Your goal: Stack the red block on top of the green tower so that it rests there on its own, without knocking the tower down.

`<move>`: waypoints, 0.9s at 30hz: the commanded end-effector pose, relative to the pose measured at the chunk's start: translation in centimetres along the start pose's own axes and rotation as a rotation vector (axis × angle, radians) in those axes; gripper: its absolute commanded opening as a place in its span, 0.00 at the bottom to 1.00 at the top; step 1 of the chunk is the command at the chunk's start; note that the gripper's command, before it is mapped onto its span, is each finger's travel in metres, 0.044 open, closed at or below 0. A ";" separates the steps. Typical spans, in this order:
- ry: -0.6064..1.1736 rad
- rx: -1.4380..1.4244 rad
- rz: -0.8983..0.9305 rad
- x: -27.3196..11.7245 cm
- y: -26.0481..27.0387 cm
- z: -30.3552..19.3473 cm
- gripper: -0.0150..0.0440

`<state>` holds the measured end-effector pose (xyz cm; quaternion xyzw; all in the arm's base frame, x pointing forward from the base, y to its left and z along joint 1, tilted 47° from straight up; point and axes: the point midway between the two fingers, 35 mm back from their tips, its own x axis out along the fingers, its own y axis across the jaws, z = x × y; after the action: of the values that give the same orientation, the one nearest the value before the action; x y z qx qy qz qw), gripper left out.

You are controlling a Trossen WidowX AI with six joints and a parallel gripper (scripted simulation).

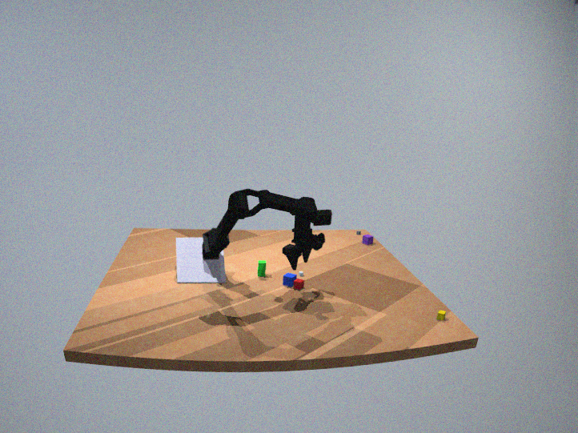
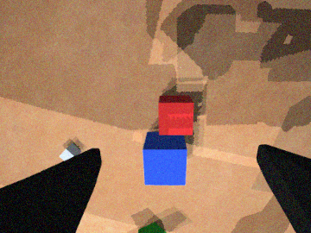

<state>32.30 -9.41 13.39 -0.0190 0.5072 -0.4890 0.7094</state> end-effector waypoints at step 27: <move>-0.010 0.008 -0.020 6.2 -0.1 0.0 1.00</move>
<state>32.37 -13.49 9.54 -0.0218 0.4998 -0.4980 0.7083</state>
